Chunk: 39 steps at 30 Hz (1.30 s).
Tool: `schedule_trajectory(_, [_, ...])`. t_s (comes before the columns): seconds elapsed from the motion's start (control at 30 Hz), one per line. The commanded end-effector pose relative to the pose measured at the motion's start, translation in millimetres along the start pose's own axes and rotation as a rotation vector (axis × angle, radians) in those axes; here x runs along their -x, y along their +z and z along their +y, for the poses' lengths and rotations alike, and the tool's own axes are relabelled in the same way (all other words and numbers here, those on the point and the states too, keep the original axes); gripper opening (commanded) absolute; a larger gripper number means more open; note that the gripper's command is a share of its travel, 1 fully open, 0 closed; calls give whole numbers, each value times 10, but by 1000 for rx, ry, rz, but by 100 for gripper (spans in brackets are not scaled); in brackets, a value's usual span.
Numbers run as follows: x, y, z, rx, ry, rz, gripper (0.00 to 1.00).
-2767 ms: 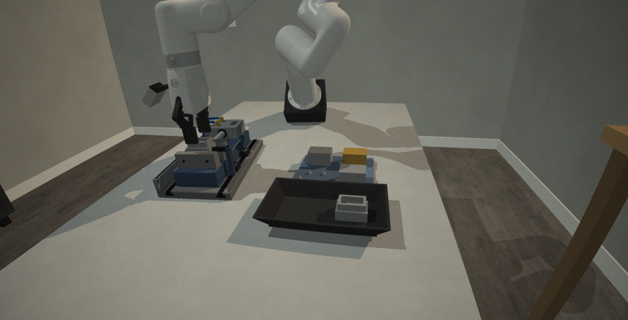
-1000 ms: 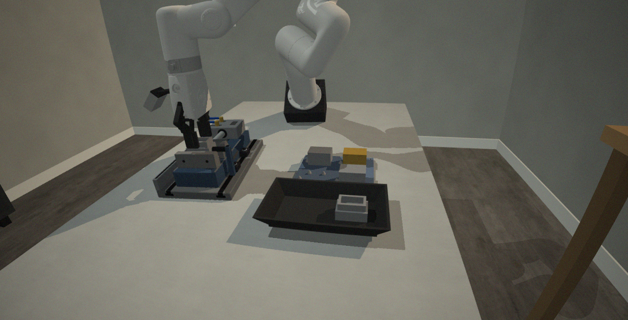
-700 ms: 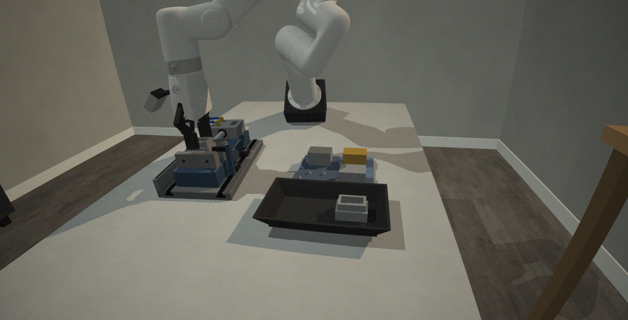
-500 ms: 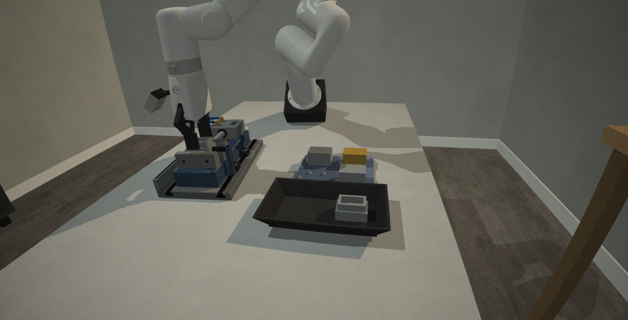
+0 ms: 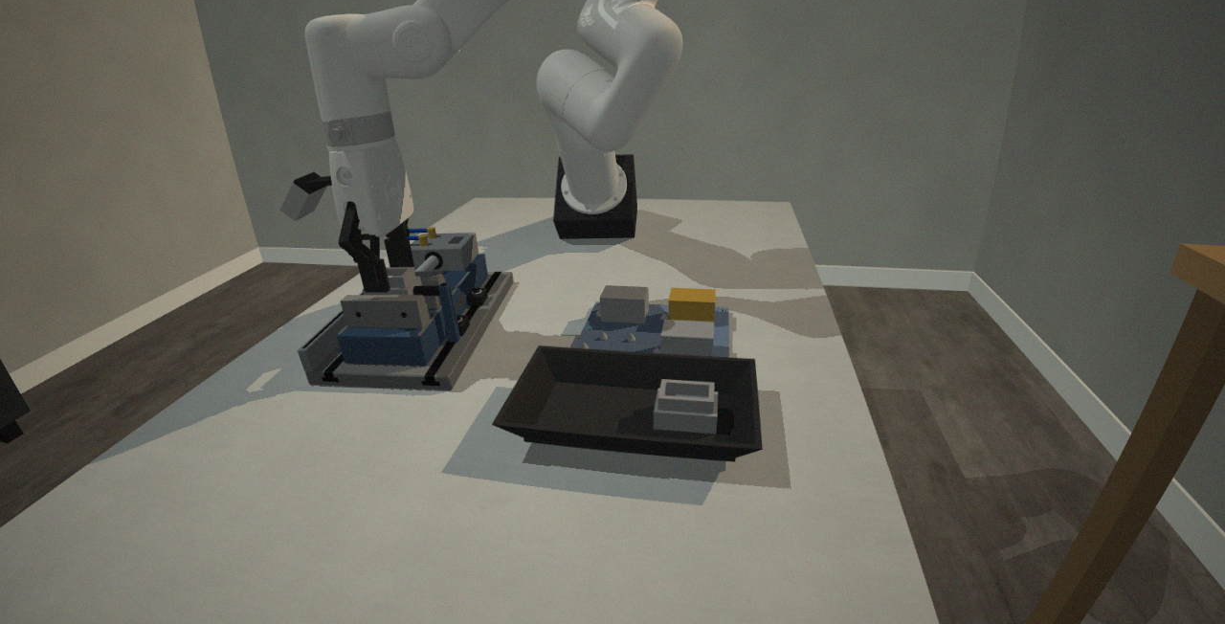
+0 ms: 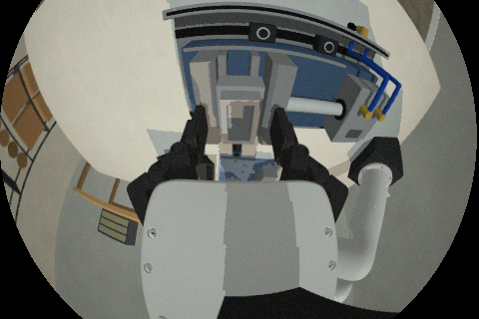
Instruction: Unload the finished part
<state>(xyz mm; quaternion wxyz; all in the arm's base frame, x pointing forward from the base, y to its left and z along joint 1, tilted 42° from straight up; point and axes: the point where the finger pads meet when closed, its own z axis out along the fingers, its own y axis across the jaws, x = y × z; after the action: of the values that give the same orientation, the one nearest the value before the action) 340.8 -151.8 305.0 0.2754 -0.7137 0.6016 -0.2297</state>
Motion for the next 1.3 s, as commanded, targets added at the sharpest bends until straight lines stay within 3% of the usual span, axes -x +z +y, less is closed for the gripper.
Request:
schedule_trajectory(0.0, [-5,-9,-11,-2,-1,2,69])
schedule_trajectory(0.03, [-5,-9,-11,-2,-1,2,69])
schedule_trajectory(0.07, [-5,-9,-11,-2,-1,2,0])
schedule_trajectory(1.27, [-5,-9,-11,-2,-1,2,0])
